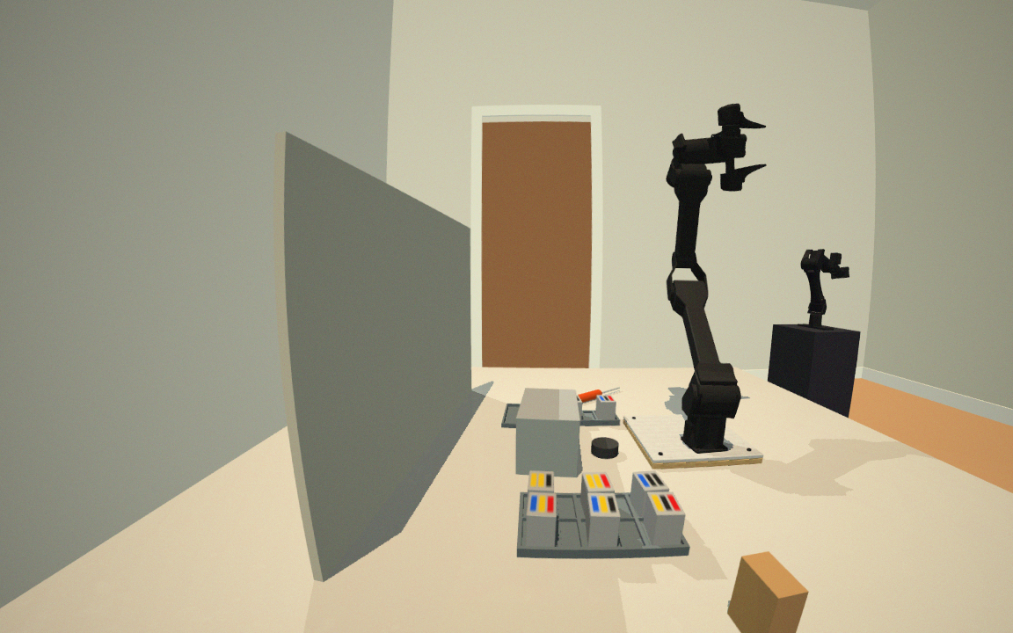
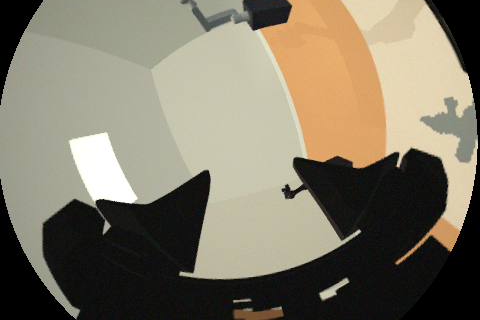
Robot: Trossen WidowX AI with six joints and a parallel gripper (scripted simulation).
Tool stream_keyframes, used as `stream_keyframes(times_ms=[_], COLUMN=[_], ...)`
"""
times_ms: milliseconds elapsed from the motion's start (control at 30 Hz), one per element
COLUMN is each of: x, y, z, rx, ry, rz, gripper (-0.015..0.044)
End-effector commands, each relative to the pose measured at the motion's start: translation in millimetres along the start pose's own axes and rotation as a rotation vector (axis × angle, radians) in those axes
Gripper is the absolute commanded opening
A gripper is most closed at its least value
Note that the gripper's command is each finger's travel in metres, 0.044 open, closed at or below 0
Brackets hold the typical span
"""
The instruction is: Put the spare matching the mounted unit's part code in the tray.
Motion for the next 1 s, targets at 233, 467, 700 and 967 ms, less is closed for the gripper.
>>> stream_keyframes(times_ms=[233,467,700,967], x=[2.1,12.7,1.9,-48.9], y=[-4.0,-50.4,-121.2,-212.3], z=[3.7,53.4,118.0,178.1], rx=[0.024,0.372,0.84,1.31], ry=[-0.017,-0.185,-0.452,-0.865], rz=[-0.002,-0.028,-0.022,0.084], gripper=[0.044,0.044,0.044,0.044])
Point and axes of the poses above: the point midway between the two fingers, 35 mm back from their tips, its own x axis out along the fingers, its own z axis across the jaws, y = z × x, the point moved 3 cm from there along -x, back along the fingers, and after that the axes turned 8 degrees about x, right-handed, at the moved point
